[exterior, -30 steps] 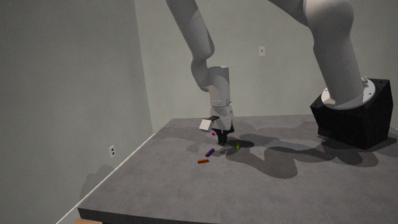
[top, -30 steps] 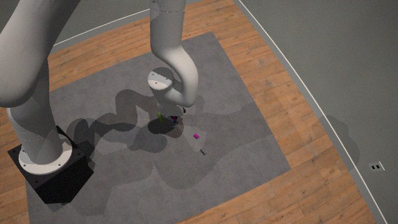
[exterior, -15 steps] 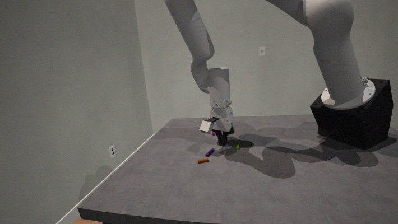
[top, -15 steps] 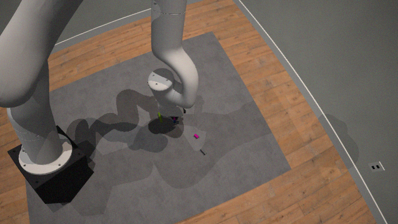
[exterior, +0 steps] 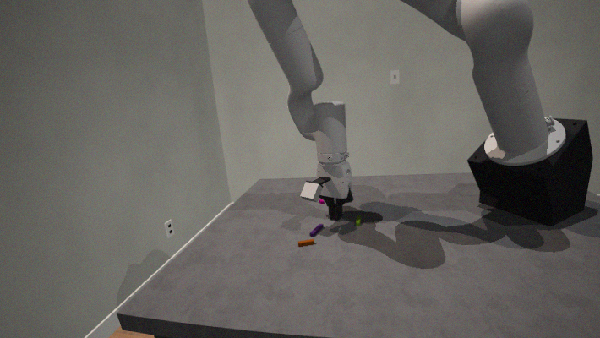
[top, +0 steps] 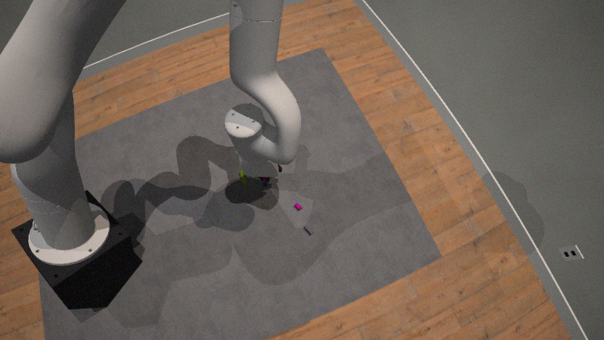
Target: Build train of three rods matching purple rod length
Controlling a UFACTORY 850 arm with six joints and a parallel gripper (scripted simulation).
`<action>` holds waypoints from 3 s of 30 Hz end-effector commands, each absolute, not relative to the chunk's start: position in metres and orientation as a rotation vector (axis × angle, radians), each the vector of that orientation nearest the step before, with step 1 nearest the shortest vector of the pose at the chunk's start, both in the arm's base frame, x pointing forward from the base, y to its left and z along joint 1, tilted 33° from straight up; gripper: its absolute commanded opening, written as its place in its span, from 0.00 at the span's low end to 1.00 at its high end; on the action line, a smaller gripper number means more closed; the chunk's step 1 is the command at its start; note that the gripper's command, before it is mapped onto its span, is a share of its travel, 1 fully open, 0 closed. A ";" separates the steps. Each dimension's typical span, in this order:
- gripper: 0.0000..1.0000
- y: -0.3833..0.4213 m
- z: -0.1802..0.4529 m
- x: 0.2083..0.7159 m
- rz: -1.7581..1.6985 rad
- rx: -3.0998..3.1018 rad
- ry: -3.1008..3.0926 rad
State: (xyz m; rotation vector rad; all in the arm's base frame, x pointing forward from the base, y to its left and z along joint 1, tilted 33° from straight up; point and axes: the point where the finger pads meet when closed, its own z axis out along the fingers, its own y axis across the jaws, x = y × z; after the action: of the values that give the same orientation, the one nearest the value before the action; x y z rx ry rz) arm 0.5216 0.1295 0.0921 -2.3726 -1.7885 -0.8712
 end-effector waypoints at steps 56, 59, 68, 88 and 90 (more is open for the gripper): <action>0.24 0.109 0.141 0.499 -0.873 -2.373 -1.788; 0.24 0.107 0.145 0.497 -0.873 -2.373 -1.788; 0.24 0.097 0.167 0.486 -0.873 -2.373 -1.788; 1.00 0.097 0.168 0.485 -0.873 -2.373 -1.788; 1.00 0.097 0.168 0.485 -0.873 -2.373 -1.788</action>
State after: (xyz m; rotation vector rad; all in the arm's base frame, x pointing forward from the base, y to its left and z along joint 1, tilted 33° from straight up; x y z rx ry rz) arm 0.4850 0.0971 0.1677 -2.3726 -1.7883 -0.8710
